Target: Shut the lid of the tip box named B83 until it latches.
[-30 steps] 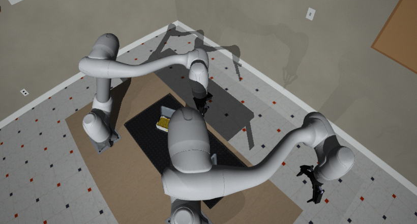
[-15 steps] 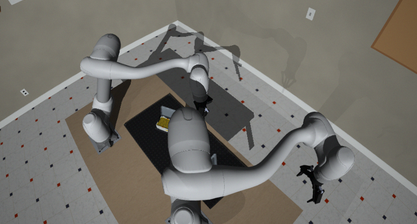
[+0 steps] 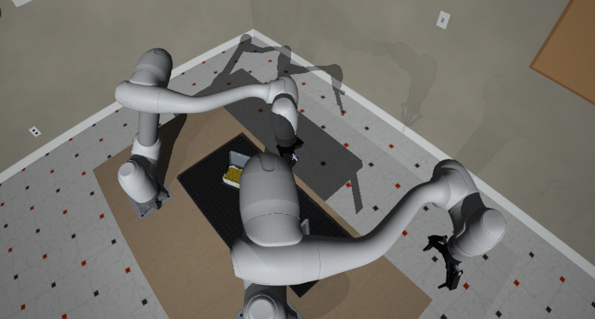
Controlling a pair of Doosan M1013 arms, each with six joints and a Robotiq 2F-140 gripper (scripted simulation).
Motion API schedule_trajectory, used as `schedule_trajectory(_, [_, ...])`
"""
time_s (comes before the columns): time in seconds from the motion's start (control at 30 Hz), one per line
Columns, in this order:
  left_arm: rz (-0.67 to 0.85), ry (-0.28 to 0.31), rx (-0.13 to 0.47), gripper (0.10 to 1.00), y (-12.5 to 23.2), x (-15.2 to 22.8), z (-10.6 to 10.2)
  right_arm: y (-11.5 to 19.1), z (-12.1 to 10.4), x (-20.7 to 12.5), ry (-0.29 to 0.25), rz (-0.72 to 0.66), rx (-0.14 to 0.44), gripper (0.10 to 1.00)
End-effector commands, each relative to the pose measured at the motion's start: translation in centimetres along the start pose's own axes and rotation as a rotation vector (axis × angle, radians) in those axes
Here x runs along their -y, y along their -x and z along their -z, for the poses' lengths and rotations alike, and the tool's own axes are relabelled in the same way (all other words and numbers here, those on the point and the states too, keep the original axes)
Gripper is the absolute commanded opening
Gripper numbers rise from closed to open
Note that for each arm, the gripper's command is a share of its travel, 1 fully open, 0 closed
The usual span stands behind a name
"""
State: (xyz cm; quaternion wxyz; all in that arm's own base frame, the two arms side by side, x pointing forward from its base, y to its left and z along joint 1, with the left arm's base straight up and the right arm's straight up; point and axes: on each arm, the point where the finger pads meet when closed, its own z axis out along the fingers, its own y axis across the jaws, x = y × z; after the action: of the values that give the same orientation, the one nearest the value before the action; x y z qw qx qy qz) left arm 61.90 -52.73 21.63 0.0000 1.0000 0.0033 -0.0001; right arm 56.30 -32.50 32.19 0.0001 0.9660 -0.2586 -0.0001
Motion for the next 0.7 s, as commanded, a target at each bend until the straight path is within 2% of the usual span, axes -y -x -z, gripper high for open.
schedule_trajectory(0.0, [0.000,0.001,-0.002,0.099,0.0,0.0,-0.5,0.0,0.1,0.0,0.000,0.000,-0.002,1.000])
schedule_trajectory(0.67, [0.000,0.001,-0.002,0.099,0.0,0.0,-3.5,0.0,0.1,0.0,0.000,0.000,-0.002,1.000])
